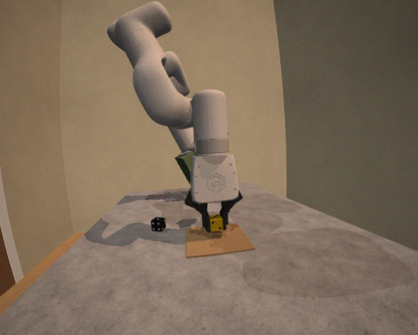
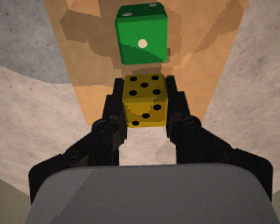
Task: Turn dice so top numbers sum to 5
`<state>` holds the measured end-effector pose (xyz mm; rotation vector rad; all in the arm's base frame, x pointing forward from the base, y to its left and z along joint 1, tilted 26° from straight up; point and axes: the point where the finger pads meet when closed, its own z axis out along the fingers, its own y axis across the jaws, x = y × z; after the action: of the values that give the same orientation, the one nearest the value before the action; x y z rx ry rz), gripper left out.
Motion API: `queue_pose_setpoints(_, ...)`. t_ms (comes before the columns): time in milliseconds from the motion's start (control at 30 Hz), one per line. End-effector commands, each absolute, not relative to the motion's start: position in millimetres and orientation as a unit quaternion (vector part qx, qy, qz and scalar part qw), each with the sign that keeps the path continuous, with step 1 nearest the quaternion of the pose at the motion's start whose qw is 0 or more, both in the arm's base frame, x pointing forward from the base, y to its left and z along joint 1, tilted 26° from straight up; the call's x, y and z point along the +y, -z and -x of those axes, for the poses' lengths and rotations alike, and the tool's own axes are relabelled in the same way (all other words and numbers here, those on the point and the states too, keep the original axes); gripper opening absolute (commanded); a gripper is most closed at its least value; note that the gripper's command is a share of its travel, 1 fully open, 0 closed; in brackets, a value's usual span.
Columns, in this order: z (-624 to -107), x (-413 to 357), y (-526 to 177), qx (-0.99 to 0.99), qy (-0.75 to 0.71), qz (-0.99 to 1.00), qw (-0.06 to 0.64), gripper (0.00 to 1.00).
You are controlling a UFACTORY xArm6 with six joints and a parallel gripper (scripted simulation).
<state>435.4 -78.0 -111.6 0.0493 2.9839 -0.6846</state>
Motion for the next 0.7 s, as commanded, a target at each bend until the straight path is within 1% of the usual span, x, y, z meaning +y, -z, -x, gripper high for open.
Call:
queue_pose_setpoints(0, -438.8, -79.7, 115.1, 0.974, 0.223, -0.016, 0.043, 0.27)
queue_pose_setpoints(667, -439.7, -84.1, 124.1, 0.974, 0.223, -0.016, 0.043, 0.27)
